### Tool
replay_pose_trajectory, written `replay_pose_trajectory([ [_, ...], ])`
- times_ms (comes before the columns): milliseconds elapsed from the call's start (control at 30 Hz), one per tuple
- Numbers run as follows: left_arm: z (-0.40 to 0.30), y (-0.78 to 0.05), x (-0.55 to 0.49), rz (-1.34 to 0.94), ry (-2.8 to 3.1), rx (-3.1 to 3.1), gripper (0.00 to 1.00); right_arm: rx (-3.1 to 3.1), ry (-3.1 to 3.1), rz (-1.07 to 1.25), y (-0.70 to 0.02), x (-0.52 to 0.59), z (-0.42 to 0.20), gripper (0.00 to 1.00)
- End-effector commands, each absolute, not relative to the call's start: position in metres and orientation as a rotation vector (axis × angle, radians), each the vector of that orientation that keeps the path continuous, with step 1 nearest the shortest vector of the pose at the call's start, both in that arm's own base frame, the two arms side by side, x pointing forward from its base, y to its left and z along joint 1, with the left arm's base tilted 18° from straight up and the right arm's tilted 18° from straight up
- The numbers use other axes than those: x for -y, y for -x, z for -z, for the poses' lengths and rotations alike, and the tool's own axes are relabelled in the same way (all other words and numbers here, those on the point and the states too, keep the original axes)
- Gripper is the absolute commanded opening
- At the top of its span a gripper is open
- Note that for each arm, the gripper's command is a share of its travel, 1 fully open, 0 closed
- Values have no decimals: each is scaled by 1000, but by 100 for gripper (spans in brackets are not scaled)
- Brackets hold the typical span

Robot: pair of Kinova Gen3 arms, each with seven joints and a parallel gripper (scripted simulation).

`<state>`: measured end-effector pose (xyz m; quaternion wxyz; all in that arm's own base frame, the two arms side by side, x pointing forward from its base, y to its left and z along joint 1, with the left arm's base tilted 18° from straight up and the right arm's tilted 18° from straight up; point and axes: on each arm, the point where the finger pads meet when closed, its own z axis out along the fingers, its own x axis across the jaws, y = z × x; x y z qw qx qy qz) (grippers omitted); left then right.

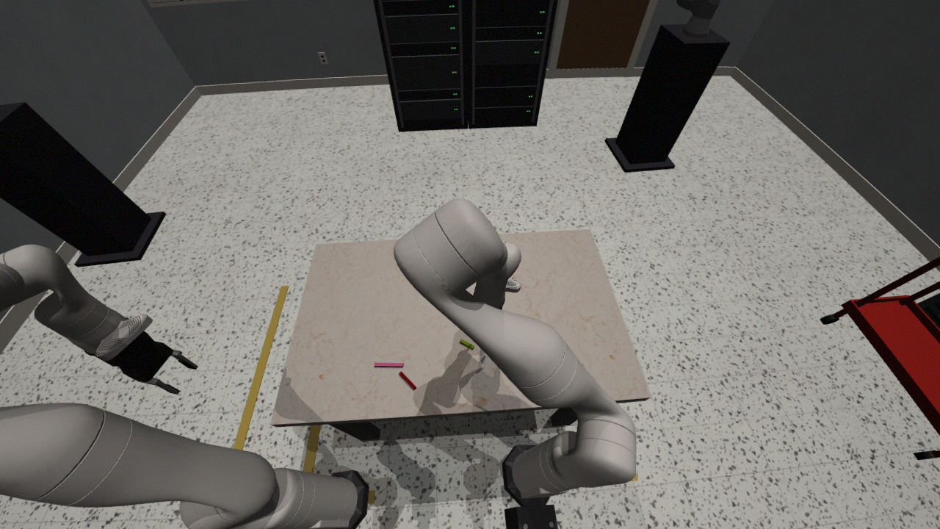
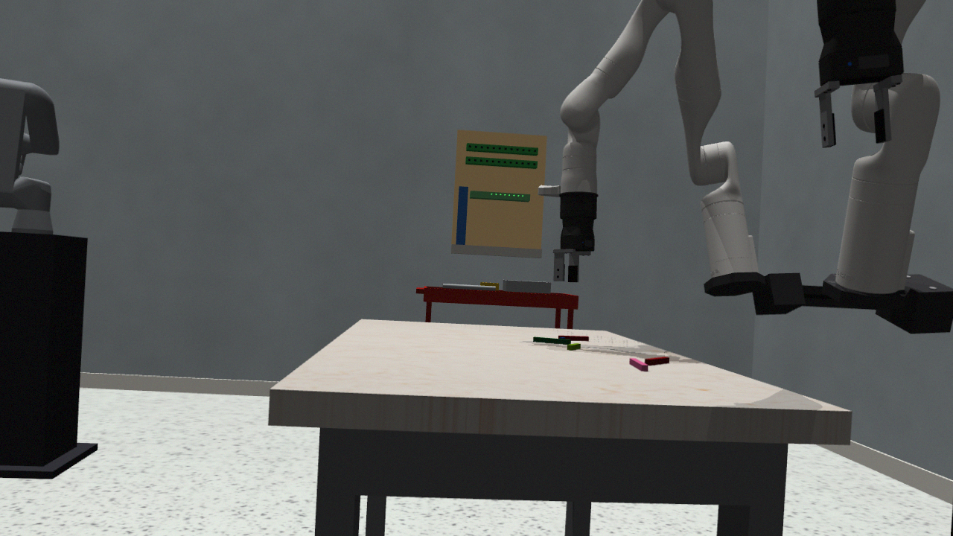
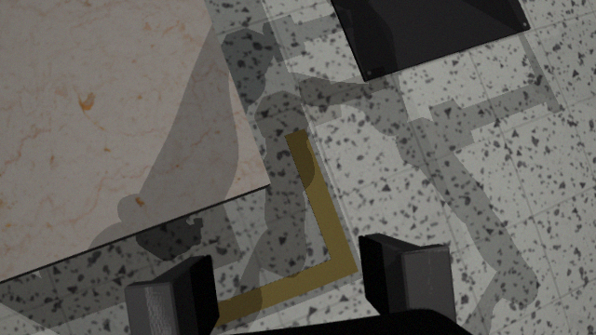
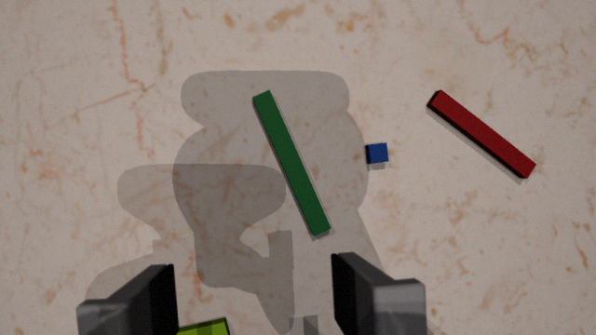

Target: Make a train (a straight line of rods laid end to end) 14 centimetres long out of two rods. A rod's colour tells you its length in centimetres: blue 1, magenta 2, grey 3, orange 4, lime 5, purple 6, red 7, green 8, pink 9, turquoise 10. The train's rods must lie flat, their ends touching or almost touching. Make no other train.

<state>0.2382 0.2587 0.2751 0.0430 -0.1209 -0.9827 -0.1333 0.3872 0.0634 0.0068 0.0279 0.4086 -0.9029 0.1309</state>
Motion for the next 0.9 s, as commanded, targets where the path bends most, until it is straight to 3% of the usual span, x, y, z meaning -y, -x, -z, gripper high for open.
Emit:
replay_pose_trajectory([
  [0,-276,-230,-277,397,332,3020,100,2792,-1233,-437,-381,-69,-10,100],
  [867,-287,-161,-353,375,209,3069,100,2812,-1206,-467,-382,-70,-14,100],
])
